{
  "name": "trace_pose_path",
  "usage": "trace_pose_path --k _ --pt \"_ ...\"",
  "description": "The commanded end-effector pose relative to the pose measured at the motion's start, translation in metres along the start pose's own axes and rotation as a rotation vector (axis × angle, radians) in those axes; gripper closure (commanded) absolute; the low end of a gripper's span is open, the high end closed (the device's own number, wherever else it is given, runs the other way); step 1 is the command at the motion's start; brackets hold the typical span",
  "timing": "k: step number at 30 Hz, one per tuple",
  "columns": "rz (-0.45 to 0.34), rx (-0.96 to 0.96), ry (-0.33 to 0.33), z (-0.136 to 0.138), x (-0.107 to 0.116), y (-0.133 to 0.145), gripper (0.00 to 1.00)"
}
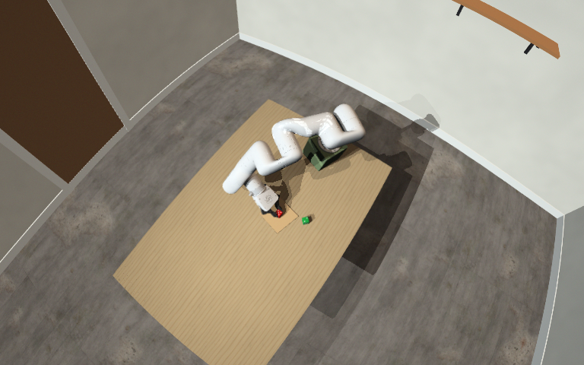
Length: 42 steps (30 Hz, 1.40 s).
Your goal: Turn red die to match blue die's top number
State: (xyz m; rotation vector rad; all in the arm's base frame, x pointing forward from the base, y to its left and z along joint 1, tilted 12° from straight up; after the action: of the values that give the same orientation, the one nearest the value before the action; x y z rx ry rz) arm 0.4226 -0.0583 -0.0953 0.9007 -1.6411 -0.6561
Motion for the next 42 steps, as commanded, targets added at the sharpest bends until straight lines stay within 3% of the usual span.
trace_pose_path --k 1,8,17,18,42 --pt "0.001 0.002 -0.002 -0.0012 0.0012 0.0002 0.69" --pt "0.001 0.002 -0.002 -0.0012 0.0012 0.0002 0.65" --pt "0.001 0.002 -0.002 -0.0012 0.0012 0.0002 0.53" --pt "0.001 0.002 -0.002 -0.0012 0.0012 0.0002 0.31" --pt "0.001 0.002 -0.002 -0.0016 0.0027 0.0017 0.31"
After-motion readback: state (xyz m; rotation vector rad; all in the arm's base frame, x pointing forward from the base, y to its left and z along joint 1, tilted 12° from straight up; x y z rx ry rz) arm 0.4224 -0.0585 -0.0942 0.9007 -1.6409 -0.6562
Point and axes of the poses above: the point where the finger pads meet when closed, its own x axis back along the fingers, its own z axis across the jaws, y = z × x, the point moved 4 cm from there along x, back along the fingers, and after that the axes turned 13 degrees about x, right-handed, at the moved point
